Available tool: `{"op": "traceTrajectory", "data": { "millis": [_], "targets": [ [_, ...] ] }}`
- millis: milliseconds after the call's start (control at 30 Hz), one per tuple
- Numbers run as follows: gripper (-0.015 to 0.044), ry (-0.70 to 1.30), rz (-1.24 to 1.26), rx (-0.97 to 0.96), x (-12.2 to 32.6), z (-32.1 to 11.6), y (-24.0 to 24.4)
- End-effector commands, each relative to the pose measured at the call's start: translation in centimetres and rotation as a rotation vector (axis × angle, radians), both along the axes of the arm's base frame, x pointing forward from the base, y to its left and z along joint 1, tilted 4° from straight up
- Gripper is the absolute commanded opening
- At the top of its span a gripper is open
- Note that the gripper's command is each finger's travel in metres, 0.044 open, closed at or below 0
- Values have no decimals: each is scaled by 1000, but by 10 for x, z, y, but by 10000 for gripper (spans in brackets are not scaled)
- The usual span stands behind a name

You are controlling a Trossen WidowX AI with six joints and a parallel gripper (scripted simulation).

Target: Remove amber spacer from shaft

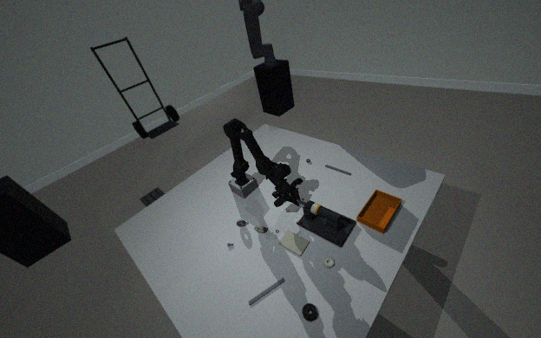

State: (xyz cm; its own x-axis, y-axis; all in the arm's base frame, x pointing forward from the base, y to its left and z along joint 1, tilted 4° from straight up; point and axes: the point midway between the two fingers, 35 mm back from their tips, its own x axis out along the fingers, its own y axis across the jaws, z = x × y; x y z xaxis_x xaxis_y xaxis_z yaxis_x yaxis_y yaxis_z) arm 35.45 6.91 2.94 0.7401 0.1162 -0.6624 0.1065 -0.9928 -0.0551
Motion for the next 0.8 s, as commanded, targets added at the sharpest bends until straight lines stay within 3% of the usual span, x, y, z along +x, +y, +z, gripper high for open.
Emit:
{"op": "traceTrajectory", "data": {
  "millis": [0,767],
  "targets": [
    [0,1,-2,1,-1,0,0],
    [0,2,-2,1,-3,-1,0]
  ]
}}
